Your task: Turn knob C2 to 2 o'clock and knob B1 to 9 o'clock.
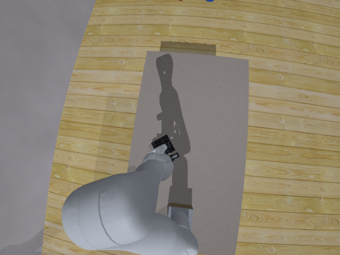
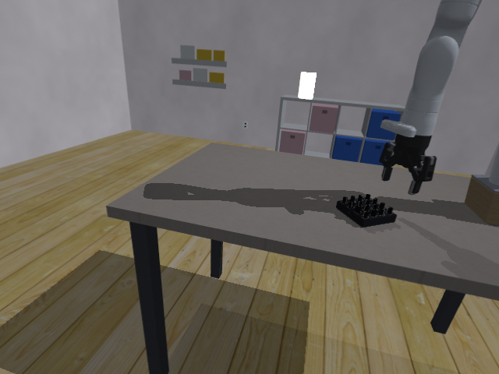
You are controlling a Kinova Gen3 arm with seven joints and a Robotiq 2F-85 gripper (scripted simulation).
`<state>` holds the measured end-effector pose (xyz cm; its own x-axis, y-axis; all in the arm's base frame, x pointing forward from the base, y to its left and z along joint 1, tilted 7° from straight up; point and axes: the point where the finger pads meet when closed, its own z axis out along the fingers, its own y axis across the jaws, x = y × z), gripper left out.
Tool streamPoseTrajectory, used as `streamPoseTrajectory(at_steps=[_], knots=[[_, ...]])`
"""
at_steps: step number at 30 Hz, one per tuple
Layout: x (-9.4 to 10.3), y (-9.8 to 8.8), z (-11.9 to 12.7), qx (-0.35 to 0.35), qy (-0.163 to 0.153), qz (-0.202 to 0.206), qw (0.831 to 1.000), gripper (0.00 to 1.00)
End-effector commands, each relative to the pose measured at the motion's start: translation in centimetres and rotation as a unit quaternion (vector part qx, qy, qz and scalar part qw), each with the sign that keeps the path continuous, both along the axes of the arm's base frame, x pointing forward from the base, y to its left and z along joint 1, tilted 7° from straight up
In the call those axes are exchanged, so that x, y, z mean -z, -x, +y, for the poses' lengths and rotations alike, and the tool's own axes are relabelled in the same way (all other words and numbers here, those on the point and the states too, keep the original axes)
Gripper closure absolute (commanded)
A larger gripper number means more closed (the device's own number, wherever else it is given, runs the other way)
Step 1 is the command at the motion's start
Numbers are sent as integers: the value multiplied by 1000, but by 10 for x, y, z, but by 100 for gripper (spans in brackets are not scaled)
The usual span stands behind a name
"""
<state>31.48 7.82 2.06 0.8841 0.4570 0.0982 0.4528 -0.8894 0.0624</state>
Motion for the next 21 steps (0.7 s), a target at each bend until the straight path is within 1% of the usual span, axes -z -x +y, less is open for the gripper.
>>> streamPoseTrajectory(at_steps=[1,21], knots=[[0,0,0,0,0,-1,1000,0],[0,-1,1,-5,0,0,1000,0]])
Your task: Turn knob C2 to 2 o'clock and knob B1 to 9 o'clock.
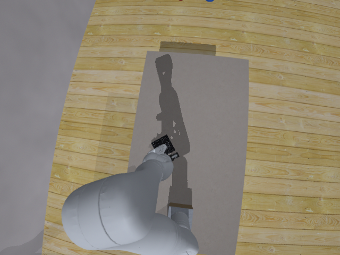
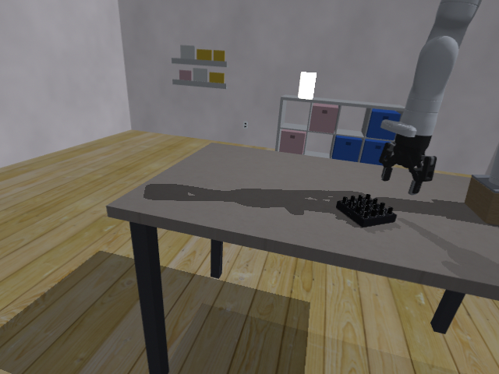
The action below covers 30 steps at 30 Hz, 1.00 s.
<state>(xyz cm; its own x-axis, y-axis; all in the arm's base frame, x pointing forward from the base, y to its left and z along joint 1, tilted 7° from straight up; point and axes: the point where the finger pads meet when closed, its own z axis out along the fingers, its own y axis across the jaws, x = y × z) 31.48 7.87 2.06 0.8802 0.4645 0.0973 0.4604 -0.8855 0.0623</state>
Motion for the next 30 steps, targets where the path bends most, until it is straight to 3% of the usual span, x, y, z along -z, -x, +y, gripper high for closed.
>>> streamPoseTrajectory(at_steps=[1,9,15,17,21,30], knots=[[0,-1,1,-5,0,0,1000,0],[-2,-6,16,-116,3,7,993,0],[-5,-16,35,-283,13,12,959,0],[-5,-16,35,-283,13,12,959,0],[-9,-25,46,-407,25,13,913,0],[-21,-50,64,-624,62,8,779,0]])
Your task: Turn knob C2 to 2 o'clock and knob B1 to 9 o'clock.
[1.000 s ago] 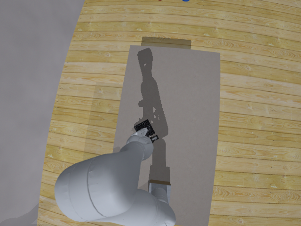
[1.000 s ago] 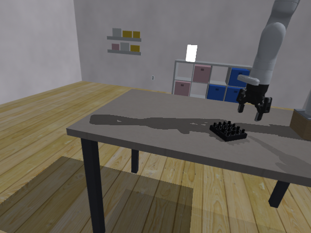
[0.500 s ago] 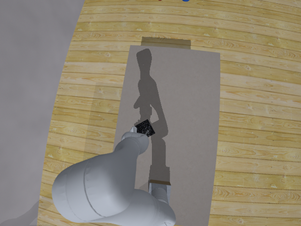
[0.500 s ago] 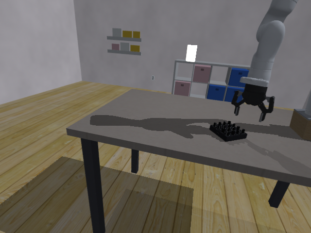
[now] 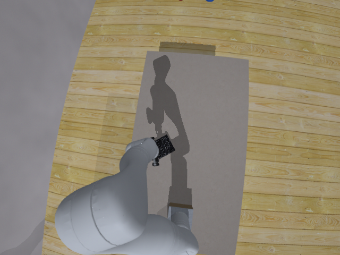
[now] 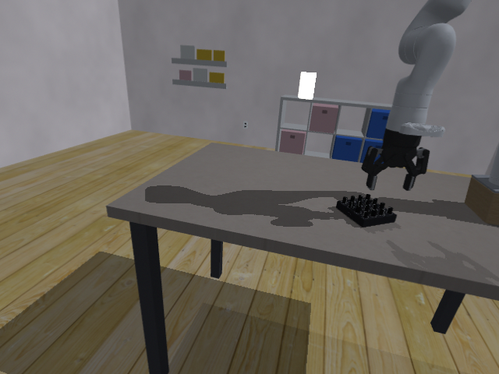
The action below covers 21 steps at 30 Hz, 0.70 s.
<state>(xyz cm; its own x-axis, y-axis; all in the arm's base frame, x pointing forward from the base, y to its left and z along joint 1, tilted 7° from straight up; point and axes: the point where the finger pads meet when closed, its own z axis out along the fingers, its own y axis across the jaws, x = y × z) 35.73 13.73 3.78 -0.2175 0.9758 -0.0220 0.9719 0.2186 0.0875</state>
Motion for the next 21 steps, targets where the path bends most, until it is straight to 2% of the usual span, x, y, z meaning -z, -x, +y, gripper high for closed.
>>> streamPoseTrajectory(at_steps=[1,9,15,16,21], knots=[[-4,-10,7,-44,3,-6,999,0],[-9,-19,11,-115,15,-12,993,0],[-10,-21,12,-125,17,-13,992,0],[-10,-21,12,-125,17,-13,992,81],[-10,-21,12,-125,17,-13,992,81]])
